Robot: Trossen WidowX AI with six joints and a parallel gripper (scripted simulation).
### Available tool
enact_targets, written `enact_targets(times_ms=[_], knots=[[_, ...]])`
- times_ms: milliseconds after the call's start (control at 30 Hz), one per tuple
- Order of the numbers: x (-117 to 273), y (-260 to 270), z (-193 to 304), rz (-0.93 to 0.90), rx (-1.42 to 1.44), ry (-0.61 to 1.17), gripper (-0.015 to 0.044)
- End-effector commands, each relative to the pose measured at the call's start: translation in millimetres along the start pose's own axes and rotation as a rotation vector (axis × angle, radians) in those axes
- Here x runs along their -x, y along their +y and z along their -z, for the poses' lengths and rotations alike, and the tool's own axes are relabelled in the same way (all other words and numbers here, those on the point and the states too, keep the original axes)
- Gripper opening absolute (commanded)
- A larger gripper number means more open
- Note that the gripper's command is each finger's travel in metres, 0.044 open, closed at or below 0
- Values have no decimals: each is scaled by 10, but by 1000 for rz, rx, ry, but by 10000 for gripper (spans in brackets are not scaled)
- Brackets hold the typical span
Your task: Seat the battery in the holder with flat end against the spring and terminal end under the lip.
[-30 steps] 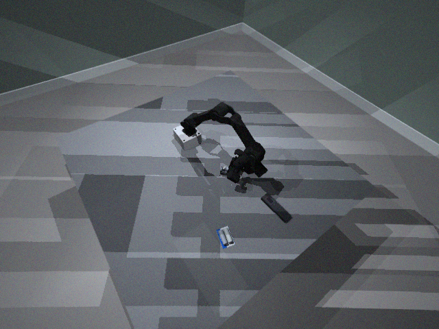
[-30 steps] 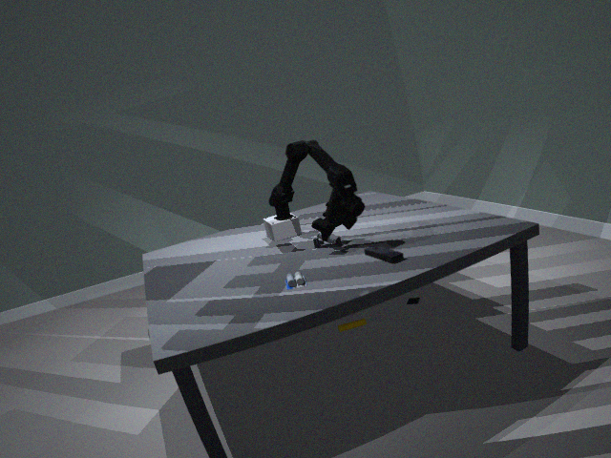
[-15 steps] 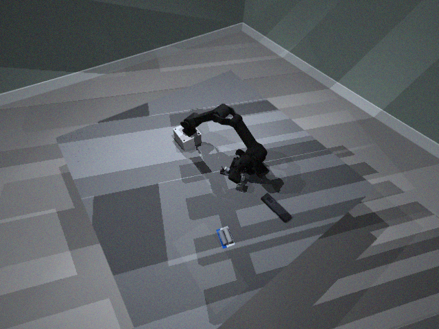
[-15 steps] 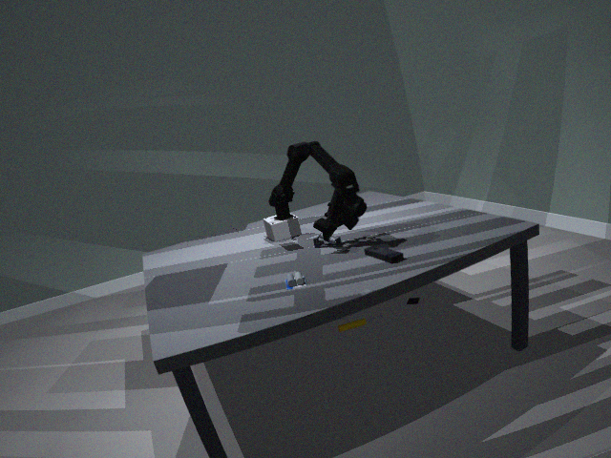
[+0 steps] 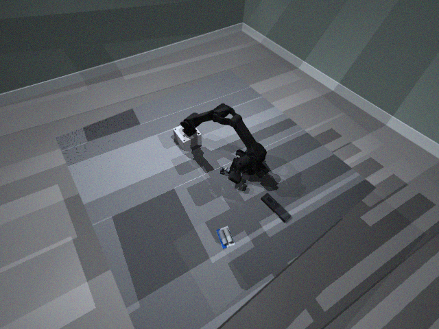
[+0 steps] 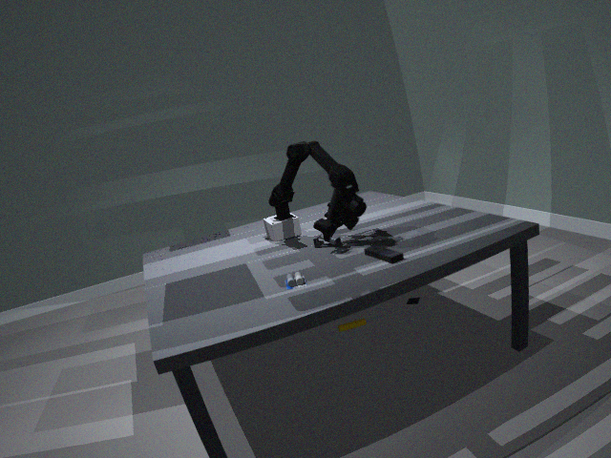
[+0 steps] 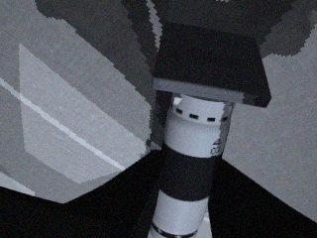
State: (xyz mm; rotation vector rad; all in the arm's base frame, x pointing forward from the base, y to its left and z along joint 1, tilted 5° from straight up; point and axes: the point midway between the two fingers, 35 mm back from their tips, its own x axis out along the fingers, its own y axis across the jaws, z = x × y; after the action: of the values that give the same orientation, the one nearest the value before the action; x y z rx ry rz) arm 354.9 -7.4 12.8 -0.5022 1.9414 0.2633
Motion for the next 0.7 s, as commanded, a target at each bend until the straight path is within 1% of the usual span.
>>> enact_targets(times_ms=[0,667], knots=[[11,-2,-36,-5,-1,-46,68],[-36,-9,-27,-15,-2,-142,68]])
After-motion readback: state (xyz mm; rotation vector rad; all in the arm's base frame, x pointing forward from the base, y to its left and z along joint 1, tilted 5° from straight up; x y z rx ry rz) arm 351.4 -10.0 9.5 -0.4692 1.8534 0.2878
